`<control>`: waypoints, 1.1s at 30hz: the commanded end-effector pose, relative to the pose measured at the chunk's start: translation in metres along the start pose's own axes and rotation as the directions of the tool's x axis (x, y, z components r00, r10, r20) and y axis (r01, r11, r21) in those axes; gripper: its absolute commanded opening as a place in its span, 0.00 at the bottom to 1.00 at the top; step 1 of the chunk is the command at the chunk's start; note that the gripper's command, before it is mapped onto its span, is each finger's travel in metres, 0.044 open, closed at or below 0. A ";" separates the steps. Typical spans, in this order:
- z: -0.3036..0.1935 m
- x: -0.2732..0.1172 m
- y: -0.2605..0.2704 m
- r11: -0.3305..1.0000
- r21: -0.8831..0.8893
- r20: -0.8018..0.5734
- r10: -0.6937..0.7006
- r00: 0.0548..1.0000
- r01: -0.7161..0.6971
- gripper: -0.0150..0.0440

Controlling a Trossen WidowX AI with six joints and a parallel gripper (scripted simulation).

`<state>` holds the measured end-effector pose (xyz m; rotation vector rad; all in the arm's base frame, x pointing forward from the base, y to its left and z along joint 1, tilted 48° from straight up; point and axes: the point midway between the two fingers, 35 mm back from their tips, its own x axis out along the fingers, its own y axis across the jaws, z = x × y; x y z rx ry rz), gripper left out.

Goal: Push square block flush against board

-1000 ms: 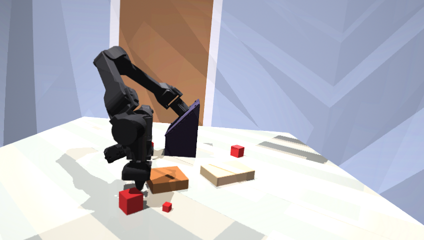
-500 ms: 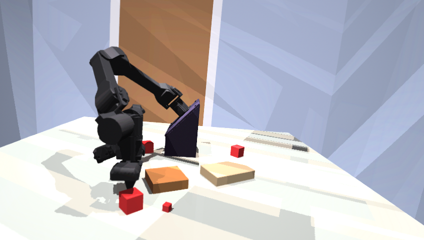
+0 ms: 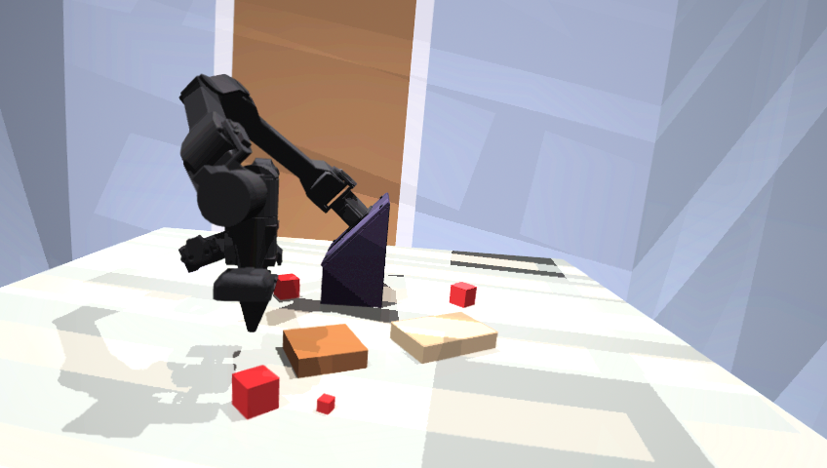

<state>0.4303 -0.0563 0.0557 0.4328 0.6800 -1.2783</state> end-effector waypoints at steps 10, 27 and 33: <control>-0.031 0.014 0.007 0.979 -0.204 0.001 -0.010 1.000 0.010 0.25; -0.042 0.057 0.004 0.963 -0.270 0.002 -0.011 1.000 0.011 0.25; -0.052 0.057 0.002 0.963 -0.270 0.001 -0.011 1.000 0.010 0.25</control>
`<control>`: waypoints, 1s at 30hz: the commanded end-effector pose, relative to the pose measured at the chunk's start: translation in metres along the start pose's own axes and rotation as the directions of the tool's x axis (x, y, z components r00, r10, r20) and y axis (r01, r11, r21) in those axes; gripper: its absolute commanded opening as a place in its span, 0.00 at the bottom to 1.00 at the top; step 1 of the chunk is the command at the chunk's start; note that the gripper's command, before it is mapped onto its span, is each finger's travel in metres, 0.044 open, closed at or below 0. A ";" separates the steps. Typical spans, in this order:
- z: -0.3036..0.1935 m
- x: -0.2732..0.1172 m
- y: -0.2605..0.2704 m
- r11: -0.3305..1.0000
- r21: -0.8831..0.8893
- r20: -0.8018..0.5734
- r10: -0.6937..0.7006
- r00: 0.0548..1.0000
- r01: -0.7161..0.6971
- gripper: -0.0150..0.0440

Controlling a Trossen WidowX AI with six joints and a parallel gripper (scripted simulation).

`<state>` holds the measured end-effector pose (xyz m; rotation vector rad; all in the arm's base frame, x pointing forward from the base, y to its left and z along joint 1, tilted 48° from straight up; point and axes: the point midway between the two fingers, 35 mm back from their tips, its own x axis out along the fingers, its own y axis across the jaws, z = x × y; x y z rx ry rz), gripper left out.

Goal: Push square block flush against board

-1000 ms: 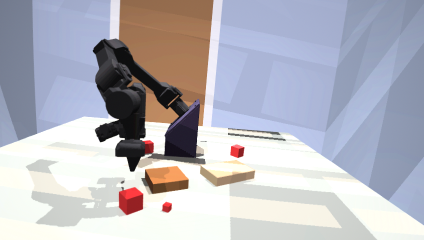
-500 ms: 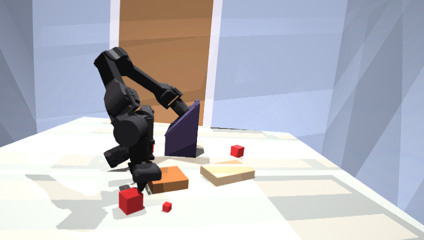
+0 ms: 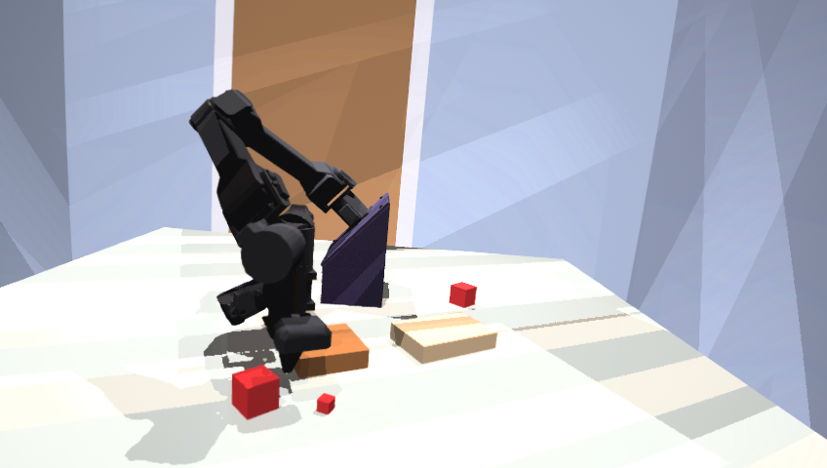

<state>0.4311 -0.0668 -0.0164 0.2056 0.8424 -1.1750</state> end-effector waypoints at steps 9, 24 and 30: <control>-0.022 0.000 0.001 1.000 -0.002 -0.003 0.000 1.000 0.000 0.25; -0.008 0.000 0.003 1.000 -0.001 -0.003 0.000 1.000 0.000 0.25; 0.001 0.000 0.003 1.000 -0.001 -0.002 0.000 1.000 0.000 0.25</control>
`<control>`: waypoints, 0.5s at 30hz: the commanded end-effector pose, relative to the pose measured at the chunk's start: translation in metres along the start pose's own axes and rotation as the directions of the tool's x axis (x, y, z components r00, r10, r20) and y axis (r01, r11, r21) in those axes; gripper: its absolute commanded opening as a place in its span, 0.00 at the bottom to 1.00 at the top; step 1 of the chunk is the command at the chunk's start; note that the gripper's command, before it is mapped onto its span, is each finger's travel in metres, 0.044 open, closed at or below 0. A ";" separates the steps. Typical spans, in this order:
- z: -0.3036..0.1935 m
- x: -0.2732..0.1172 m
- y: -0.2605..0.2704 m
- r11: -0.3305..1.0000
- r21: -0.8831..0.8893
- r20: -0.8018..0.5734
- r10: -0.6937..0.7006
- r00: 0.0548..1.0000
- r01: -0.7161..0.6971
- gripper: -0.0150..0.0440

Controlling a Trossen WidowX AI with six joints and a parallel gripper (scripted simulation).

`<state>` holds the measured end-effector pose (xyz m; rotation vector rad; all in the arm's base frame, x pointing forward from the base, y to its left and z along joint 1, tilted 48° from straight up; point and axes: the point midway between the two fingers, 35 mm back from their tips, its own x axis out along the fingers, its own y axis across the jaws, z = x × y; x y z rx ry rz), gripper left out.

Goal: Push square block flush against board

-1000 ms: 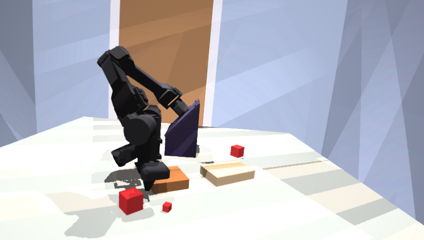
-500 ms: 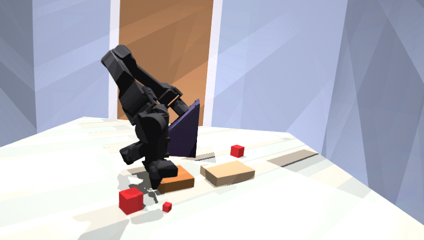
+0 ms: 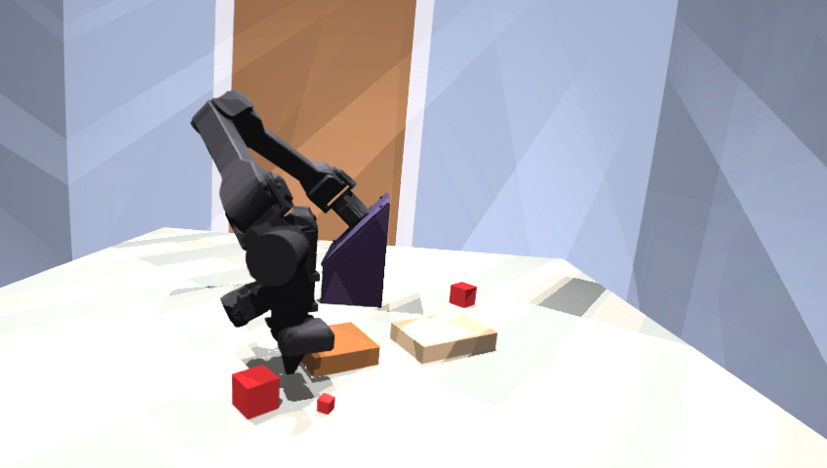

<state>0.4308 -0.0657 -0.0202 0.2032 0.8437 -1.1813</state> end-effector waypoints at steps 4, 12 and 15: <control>0.011 -0.002 0.002 1.000 -0.001 -0.002 0.006 1.000 -0.006 0.25; 0.025 -0.002 0.002 1.000 -0.001 -0.001 0.006 1.000 -0.006 0.25; 0.030 -0.002 0.002 1.000 -0.001 0.000 0.006 1.000 -0.006 0.25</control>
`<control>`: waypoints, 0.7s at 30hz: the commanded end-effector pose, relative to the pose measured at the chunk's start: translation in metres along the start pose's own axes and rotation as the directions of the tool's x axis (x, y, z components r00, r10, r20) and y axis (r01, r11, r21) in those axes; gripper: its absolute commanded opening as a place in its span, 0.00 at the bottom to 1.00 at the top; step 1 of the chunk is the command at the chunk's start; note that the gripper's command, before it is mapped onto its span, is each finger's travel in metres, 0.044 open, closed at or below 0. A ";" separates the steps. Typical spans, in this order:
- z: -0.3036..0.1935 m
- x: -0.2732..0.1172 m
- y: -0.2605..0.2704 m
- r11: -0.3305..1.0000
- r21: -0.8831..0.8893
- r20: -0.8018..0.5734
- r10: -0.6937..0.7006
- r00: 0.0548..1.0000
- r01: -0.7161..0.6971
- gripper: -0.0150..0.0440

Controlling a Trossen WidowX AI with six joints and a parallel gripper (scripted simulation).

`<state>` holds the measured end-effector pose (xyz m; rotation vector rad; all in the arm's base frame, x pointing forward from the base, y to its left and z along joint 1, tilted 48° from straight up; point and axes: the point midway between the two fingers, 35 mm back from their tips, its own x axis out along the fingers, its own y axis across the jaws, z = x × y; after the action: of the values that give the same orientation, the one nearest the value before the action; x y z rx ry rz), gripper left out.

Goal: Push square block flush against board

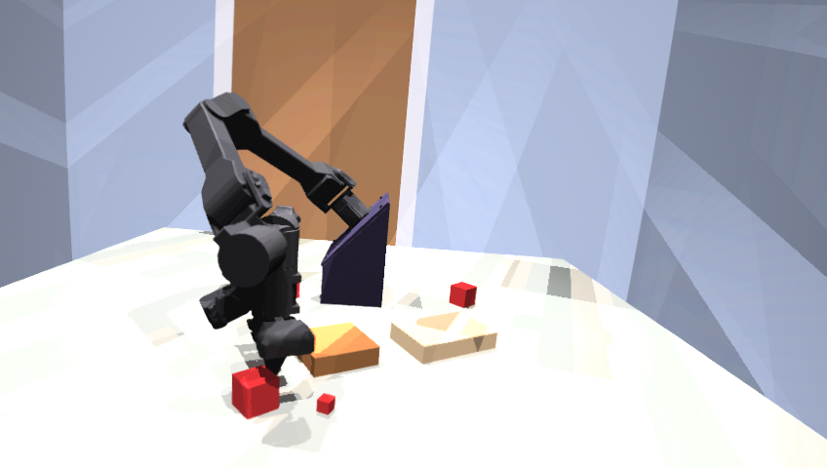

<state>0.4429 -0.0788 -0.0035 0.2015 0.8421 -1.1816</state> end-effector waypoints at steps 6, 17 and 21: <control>0.005 -0.028 0.001 1.000 0.000 -0.003 0.004 1.000 -0.004 0.25; -0.002 -0.055 -0.003 0.995 -0.094 0.000 0.015 1.000 -0.015 0.25; -0.010 -0.056 -0.011 0.973 -0.230 -0.001 0.015 1.000 -0.014 0.25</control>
<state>0.4285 -0.0396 0.0313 0.0853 0.9249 -1.1042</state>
